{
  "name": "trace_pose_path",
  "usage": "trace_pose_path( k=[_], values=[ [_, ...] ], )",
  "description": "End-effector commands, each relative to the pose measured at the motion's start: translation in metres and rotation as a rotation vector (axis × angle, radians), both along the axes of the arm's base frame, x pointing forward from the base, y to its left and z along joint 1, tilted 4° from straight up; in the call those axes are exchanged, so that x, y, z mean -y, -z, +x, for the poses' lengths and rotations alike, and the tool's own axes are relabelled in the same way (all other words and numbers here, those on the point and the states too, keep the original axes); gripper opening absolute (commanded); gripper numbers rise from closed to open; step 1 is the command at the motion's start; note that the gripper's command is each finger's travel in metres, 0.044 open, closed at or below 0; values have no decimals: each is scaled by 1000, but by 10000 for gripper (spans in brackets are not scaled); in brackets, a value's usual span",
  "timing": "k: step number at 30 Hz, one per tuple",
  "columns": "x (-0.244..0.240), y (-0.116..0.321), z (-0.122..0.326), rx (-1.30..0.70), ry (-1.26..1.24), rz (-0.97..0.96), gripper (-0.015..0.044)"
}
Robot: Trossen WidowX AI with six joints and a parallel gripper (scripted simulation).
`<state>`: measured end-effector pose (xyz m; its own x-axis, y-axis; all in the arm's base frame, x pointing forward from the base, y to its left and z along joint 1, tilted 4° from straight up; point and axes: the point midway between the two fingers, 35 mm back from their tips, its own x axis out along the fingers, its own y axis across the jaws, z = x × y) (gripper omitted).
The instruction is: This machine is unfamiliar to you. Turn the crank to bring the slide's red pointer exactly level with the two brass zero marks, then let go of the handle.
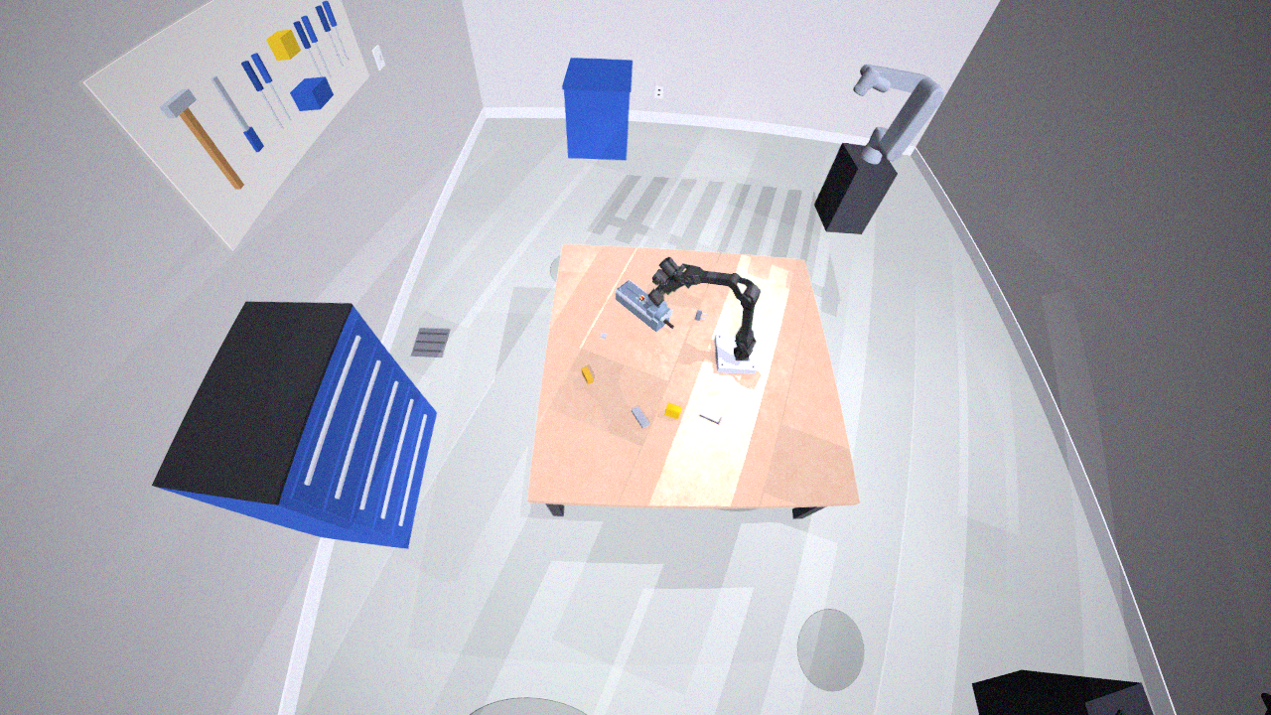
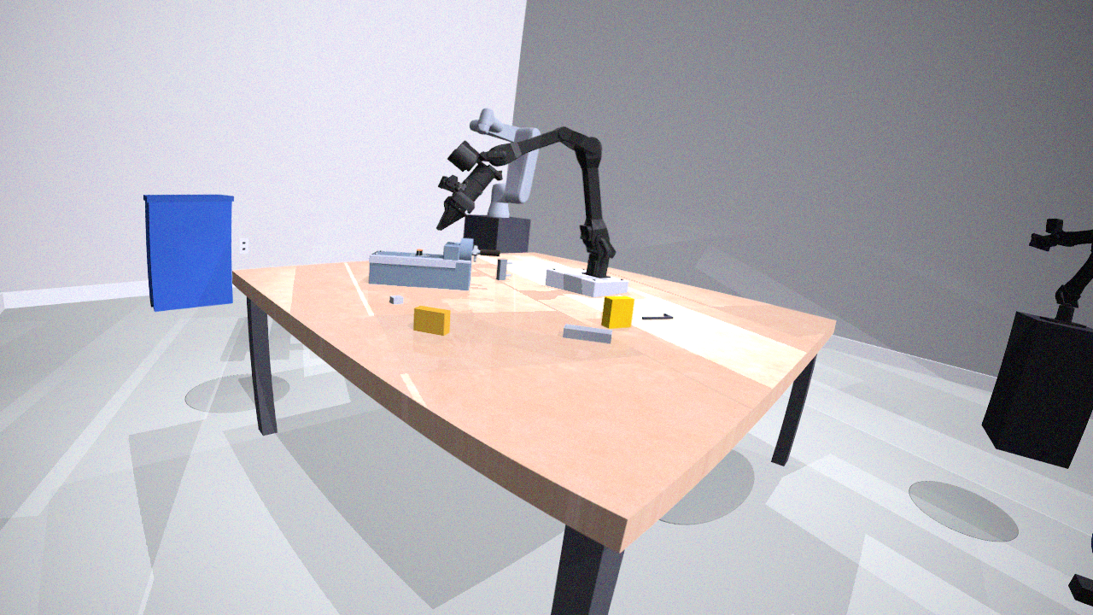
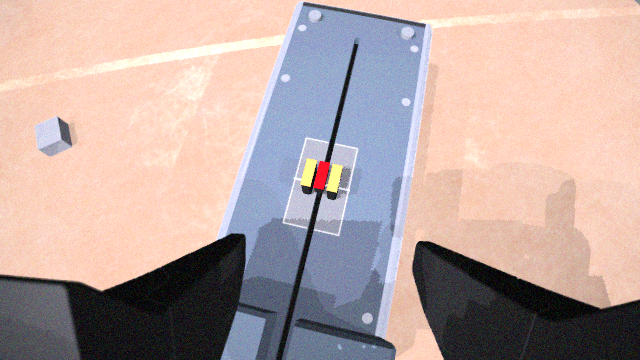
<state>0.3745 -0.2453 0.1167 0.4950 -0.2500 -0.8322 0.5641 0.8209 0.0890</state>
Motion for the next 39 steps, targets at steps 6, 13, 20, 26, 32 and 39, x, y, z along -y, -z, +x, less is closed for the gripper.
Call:
trace_pose_path(
  k=[6,13,20,26,32,39],
  values=[
    [0,0,0,-1,0,-1,440],
    [0,0,0,-1,0,-1,256],
    [0,0,0,-1,0,-1,73],
    [0,0,0,-1,0,-1,0],
    [0,0,0,0,0,0,0],
    [0,0,0,0,0,0,0]
  ],
)
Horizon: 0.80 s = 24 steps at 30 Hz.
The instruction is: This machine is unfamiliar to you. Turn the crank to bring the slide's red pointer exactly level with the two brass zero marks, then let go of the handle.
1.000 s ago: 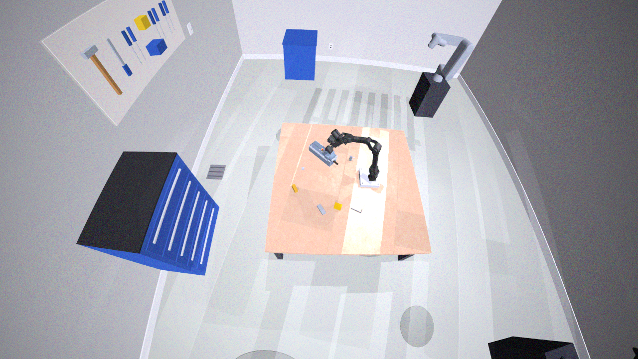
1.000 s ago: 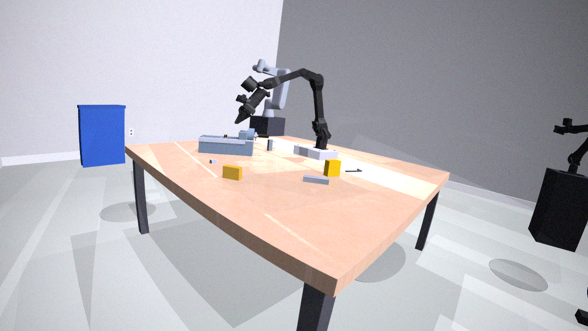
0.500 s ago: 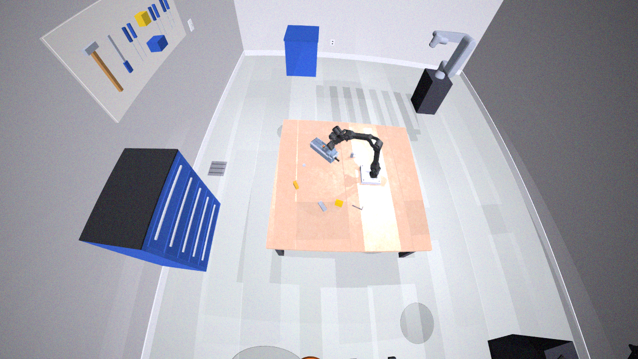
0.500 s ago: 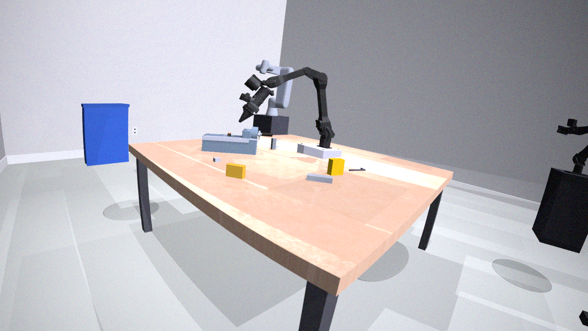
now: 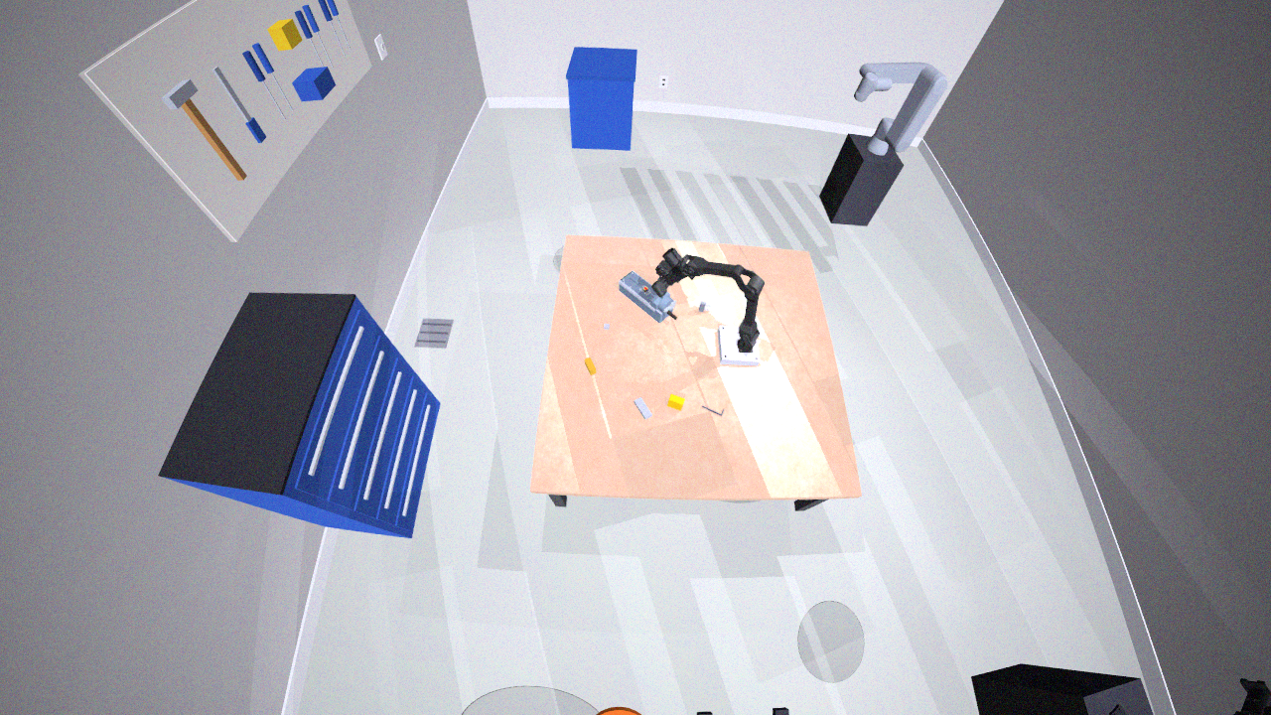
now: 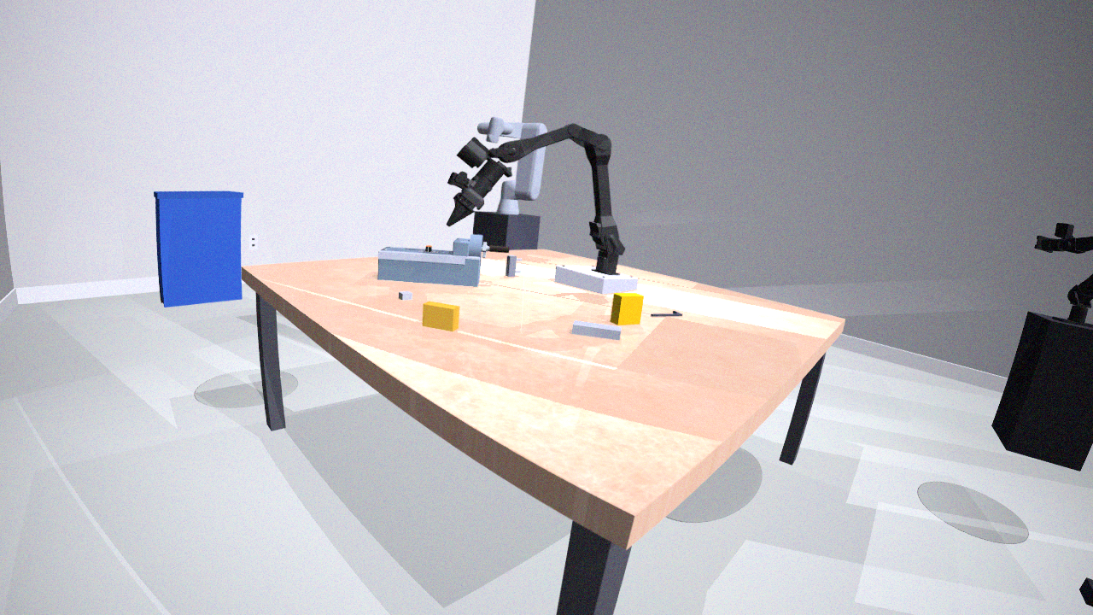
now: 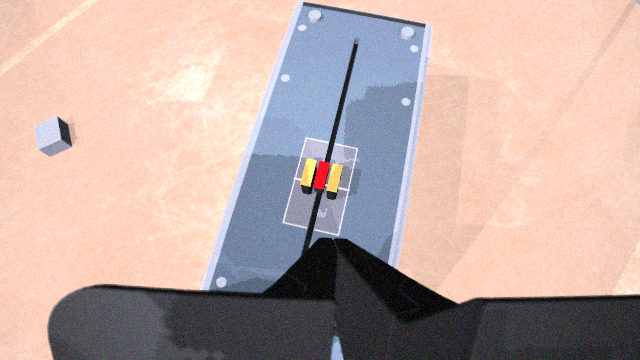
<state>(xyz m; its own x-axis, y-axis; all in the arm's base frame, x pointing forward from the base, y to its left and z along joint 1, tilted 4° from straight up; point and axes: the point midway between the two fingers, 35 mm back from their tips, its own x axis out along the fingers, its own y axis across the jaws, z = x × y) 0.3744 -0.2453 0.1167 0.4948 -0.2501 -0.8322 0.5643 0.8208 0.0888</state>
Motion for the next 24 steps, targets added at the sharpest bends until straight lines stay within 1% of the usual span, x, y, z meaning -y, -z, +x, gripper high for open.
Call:
trace_pose_path(
  k=[1,2,19,20,24],
  values=[
    [0,0,0,0,0,0,0],
    [0,0,0,0,0,0,0],
    [0,0,0,0,0,0,440],
    [0,0,0,0,0,0,440],
    [0,0,0,0,0,0,335]
  ],
)
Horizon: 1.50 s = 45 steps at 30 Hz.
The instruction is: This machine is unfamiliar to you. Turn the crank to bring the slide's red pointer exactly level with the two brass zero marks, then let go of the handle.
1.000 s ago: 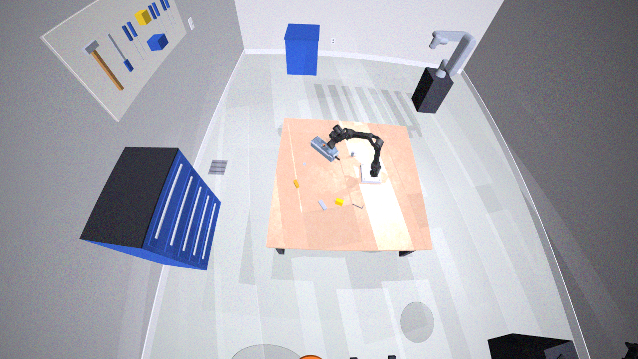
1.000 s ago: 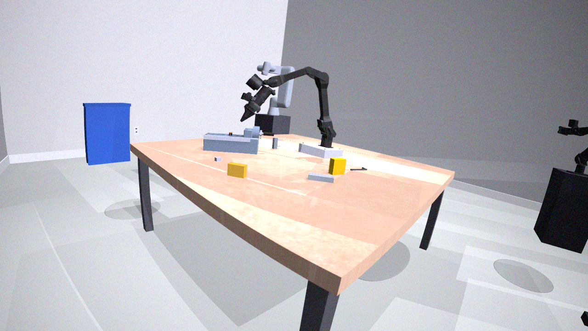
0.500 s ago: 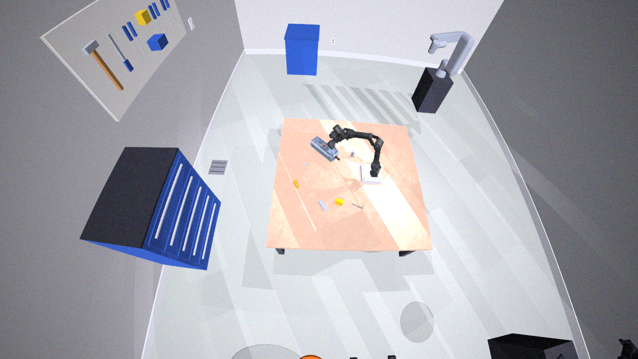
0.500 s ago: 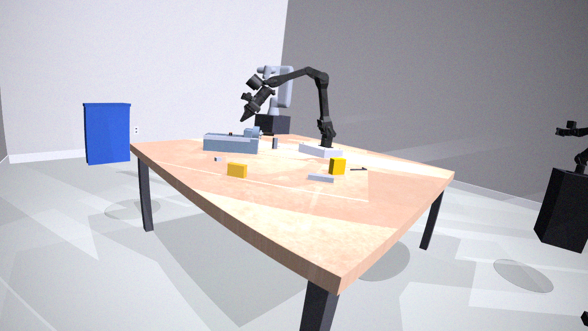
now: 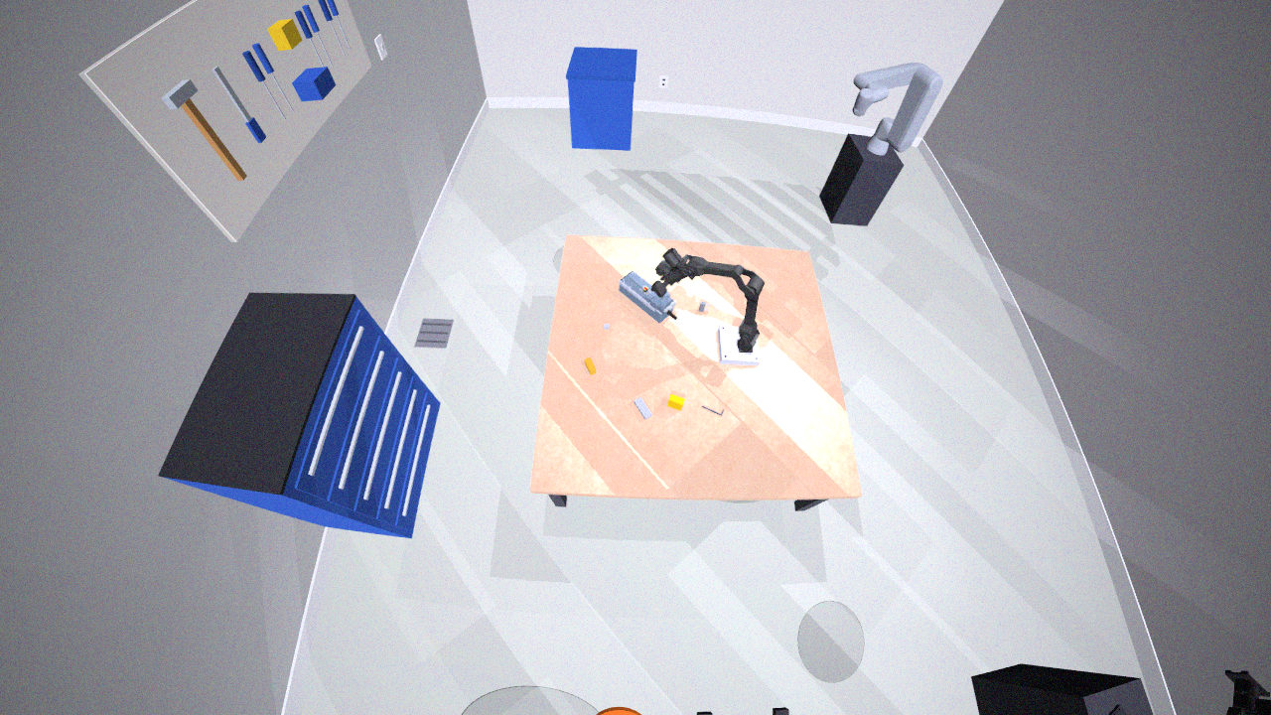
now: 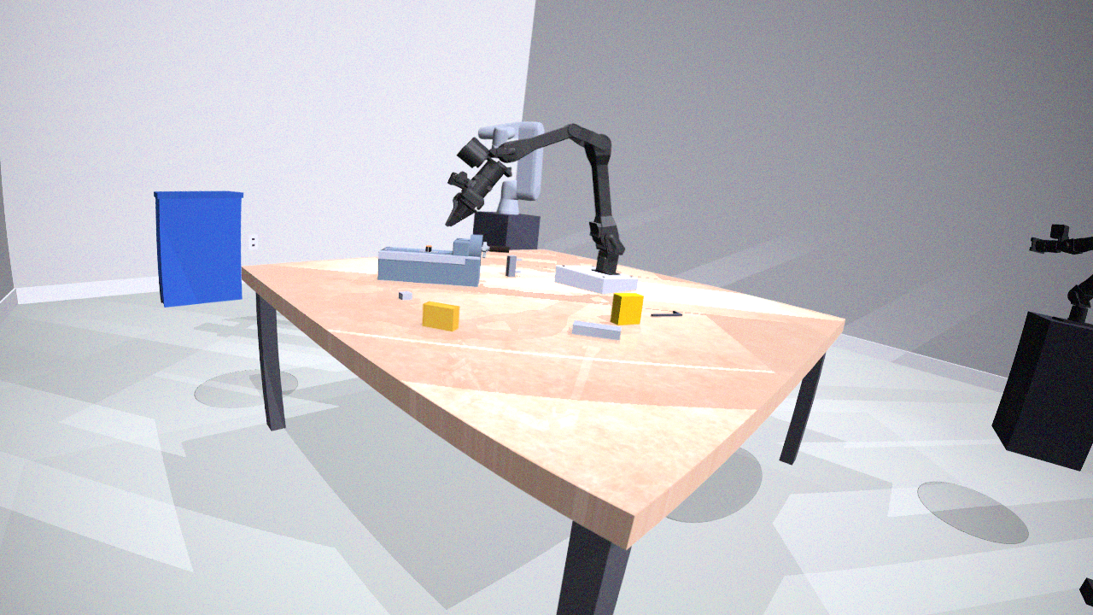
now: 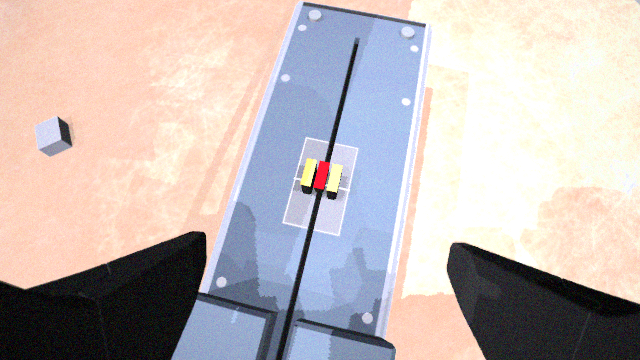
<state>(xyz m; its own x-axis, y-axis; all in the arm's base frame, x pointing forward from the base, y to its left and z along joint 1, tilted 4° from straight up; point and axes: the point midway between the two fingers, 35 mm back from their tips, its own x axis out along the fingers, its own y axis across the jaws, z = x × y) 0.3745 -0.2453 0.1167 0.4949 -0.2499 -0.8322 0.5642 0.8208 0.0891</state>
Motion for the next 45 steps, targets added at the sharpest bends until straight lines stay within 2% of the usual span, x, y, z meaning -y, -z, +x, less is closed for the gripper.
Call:
trace_pose_path(
  k=[1,13,31,45],
  values=[
    [0,0,0,0,0,0,309],
    [0,0,0,0,0,0,0],
    [0,0,0,0,0,1,0],
    [0,0,0,0,0,1,368]
  ],
)
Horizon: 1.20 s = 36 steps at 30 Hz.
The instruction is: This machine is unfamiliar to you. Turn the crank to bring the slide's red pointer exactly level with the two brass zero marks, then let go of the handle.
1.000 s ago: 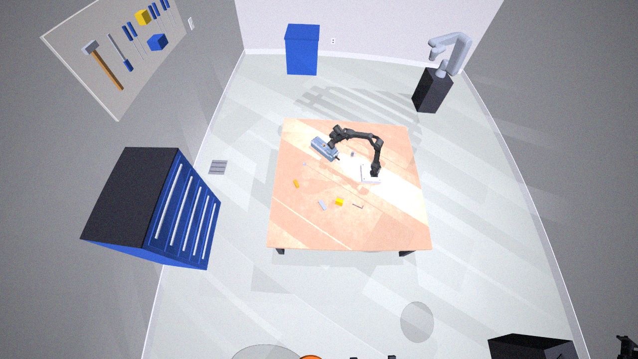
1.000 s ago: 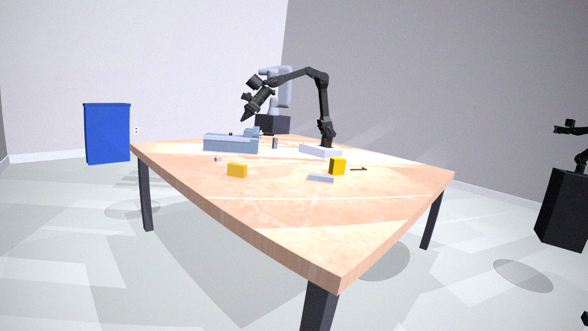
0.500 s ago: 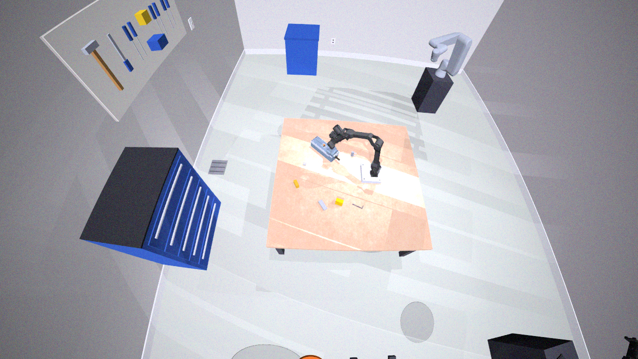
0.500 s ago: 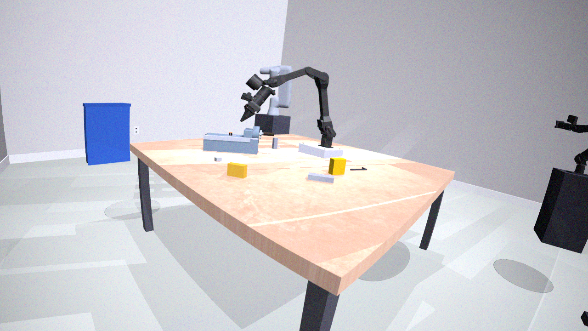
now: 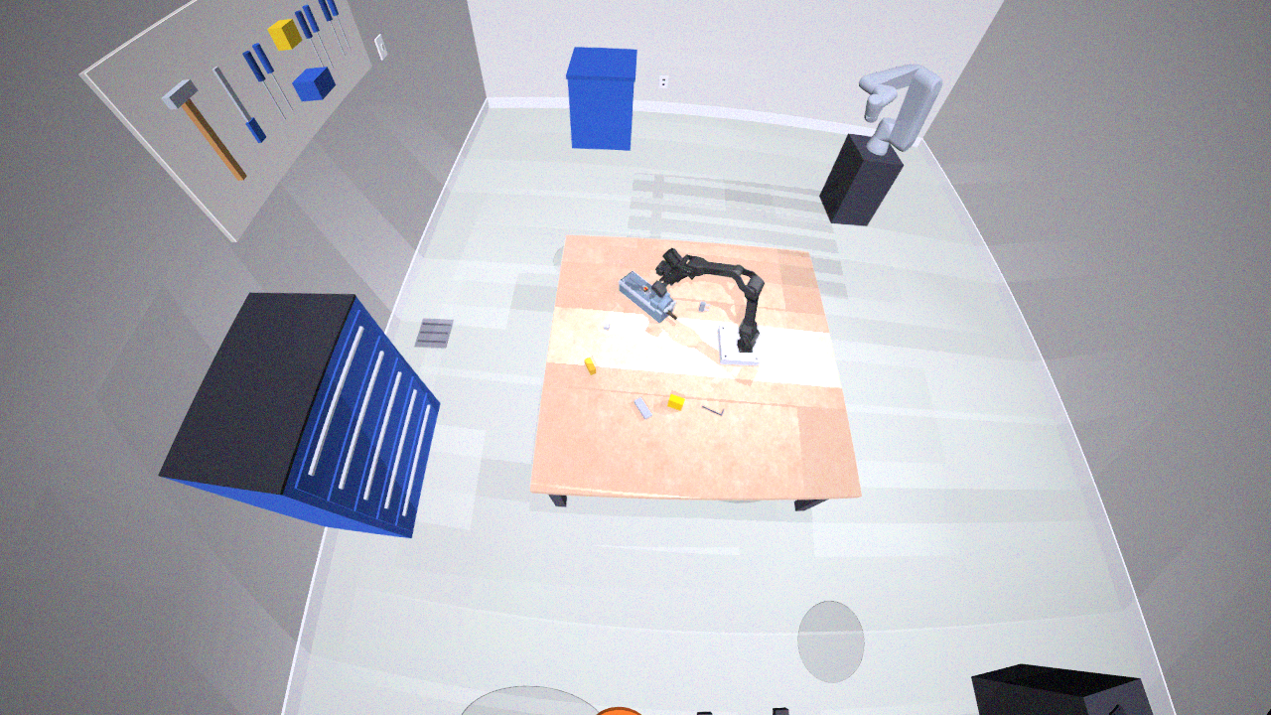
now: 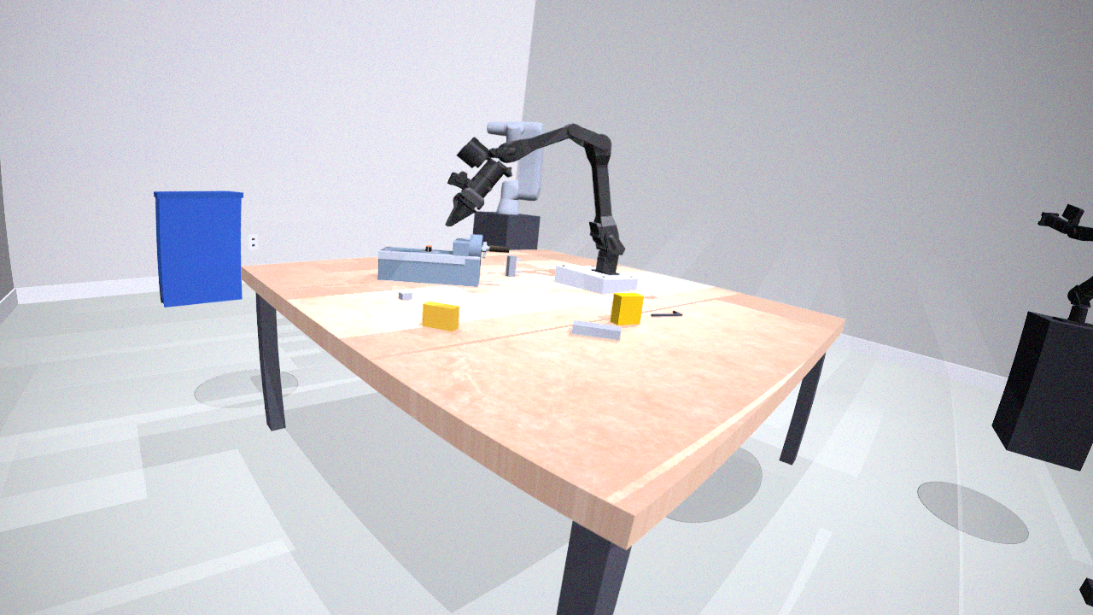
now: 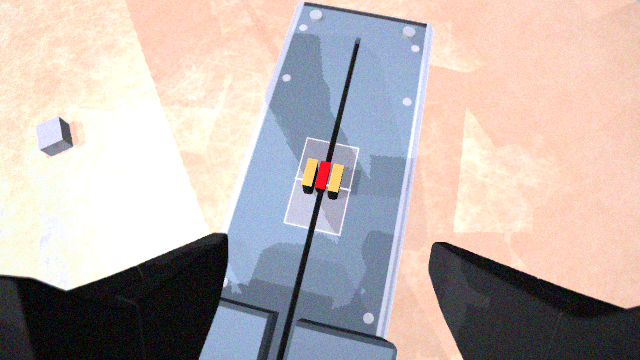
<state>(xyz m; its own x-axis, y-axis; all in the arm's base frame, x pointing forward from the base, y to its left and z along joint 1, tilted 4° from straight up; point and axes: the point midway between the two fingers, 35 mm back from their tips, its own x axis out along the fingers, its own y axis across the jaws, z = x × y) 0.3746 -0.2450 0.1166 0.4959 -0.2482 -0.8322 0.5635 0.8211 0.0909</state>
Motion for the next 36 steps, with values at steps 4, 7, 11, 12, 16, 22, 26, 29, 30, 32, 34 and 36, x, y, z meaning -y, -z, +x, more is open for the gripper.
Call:
trace_pose_path(
  k=[4,7,11,12,16,22,26,29,30,32,34,36],
  values=[
    [0,0,0,-1,0,-1,440],
    [0,0,0,-1,0,-1,361],
    [0,0,0,-1,0,-1,256],
    [0,0,0,-1,0,-1,230],
    [0,0,0,-1,0,-1,125],
    [0,0,0,-1,0,-1,0],
    [0,0,0,-1,0,-1,0],
    [0,0,0,-1,0,-1,0],
    [0,0,0,0,0,0,0],
    [0,0,0,0,0,0,0],
    [0,0,0,0,0,0,0],
    [0,0,0,0,0,0,0]
  ],
)
